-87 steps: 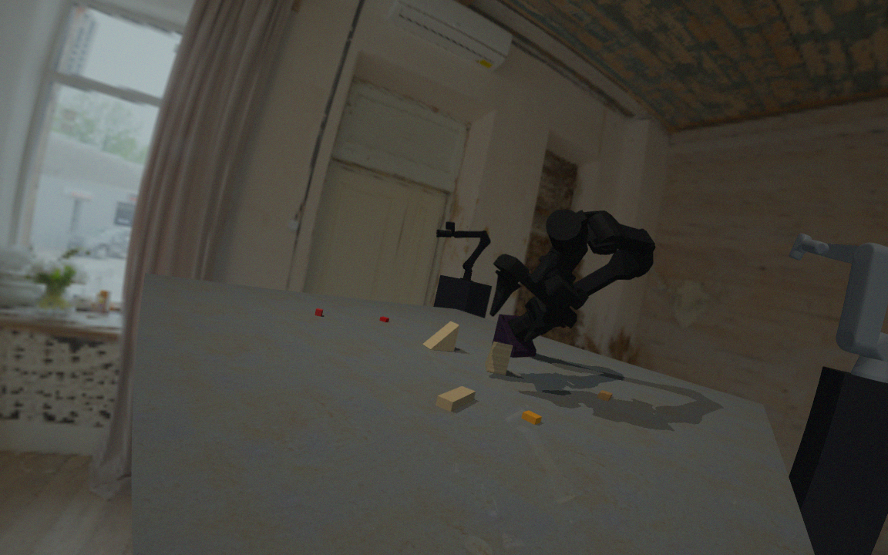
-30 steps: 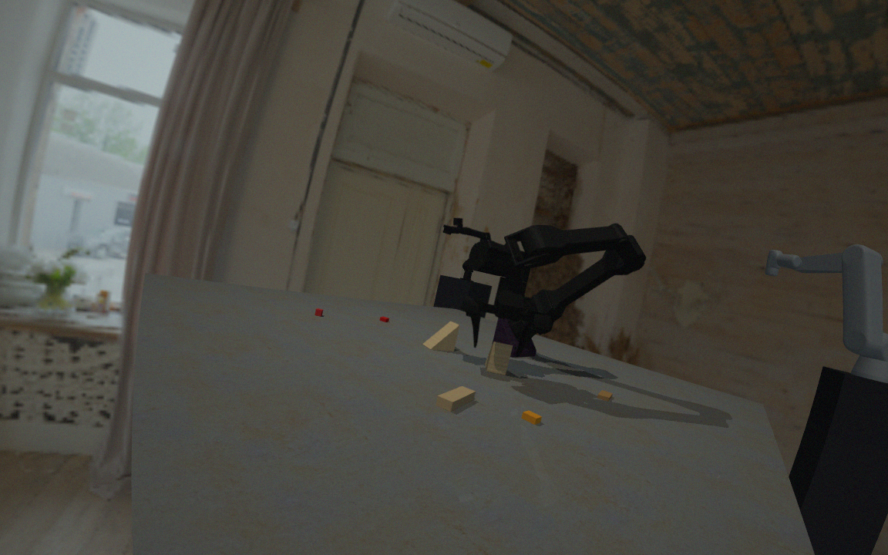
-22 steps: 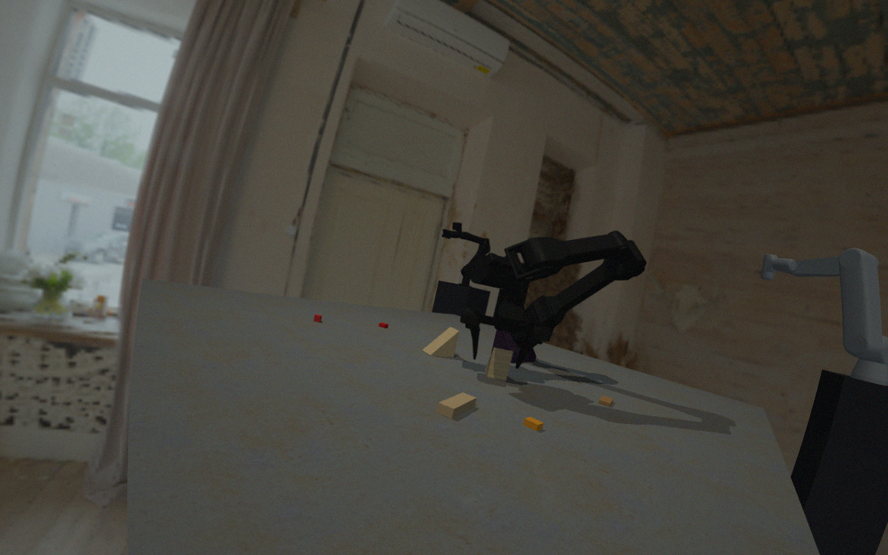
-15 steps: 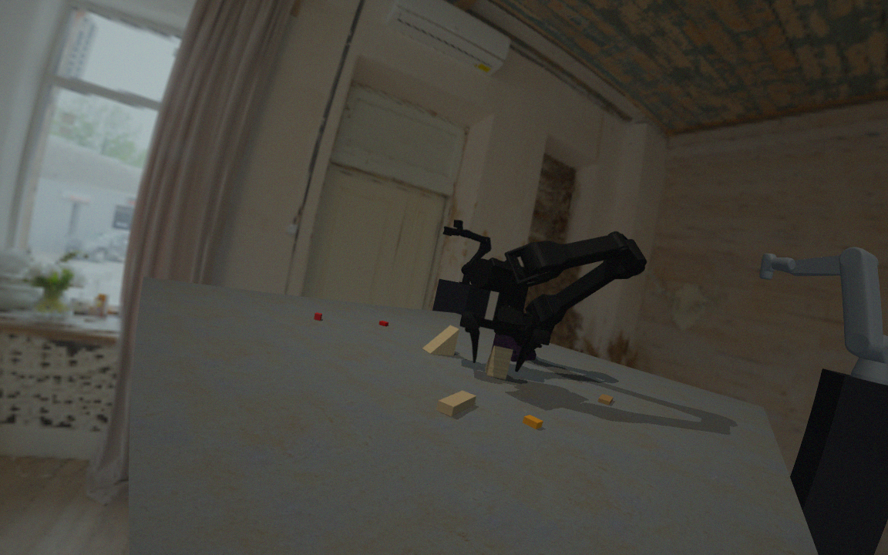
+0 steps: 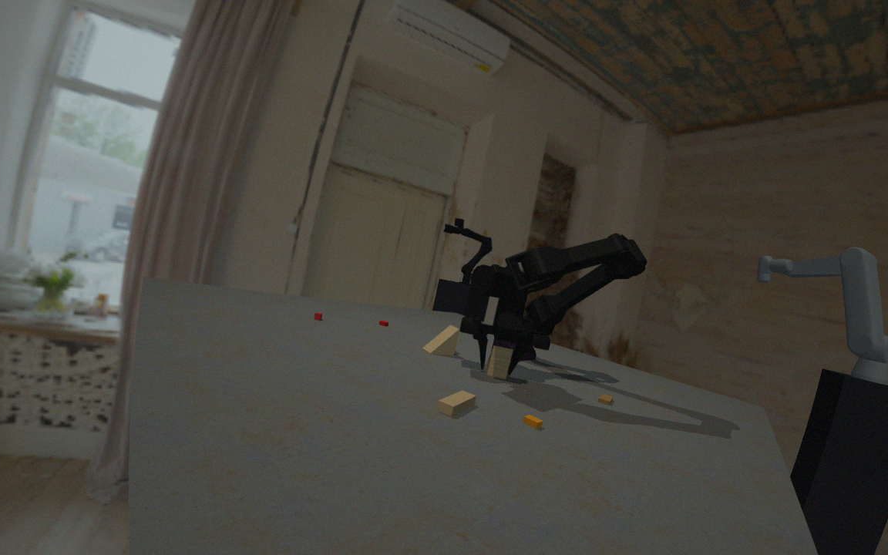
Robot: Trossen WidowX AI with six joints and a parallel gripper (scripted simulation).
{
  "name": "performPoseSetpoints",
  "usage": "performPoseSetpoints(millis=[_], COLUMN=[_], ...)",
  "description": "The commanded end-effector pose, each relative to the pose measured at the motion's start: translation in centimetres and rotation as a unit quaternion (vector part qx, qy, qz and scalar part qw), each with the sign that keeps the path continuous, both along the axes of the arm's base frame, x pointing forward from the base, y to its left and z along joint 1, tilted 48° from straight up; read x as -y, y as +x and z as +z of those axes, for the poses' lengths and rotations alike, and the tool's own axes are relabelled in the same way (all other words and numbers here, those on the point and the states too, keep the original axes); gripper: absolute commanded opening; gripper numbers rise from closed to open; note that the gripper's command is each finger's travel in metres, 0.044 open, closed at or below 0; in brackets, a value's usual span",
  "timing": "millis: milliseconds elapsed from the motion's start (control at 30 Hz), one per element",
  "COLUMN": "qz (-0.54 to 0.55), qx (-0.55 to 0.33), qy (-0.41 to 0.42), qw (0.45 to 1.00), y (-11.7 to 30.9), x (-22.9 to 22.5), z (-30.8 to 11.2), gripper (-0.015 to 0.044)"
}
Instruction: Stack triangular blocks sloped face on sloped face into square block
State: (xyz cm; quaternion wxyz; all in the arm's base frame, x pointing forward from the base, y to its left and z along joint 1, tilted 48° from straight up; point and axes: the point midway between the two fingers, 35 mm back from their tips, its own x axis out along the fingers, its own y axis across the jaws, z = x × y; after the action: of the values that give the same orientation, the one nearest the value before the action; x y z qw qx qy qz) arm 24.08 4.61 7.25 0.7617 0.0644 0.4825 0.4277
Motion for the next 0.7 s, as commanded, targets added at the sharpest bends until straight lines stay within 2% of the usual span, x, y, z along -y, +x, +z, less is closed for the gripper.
performPoseSetpoints(millis=[0,233,400,667], qz=[-0.002,-0.002,-0.002,0.000], qx=[0.000,0.000,0.000,0.000], qy=[0.003,0.003,0.002,0.000], qw=[1.000,1.000,1.000,1.000], y=[0.0,0.0,0.0,-0.5], x=[-0.1,-0.1,0.1,2.2], z=[0.1,0.1,0.2,2.0], gripper=[0.0177,0.0131,0.0000,0.0000])
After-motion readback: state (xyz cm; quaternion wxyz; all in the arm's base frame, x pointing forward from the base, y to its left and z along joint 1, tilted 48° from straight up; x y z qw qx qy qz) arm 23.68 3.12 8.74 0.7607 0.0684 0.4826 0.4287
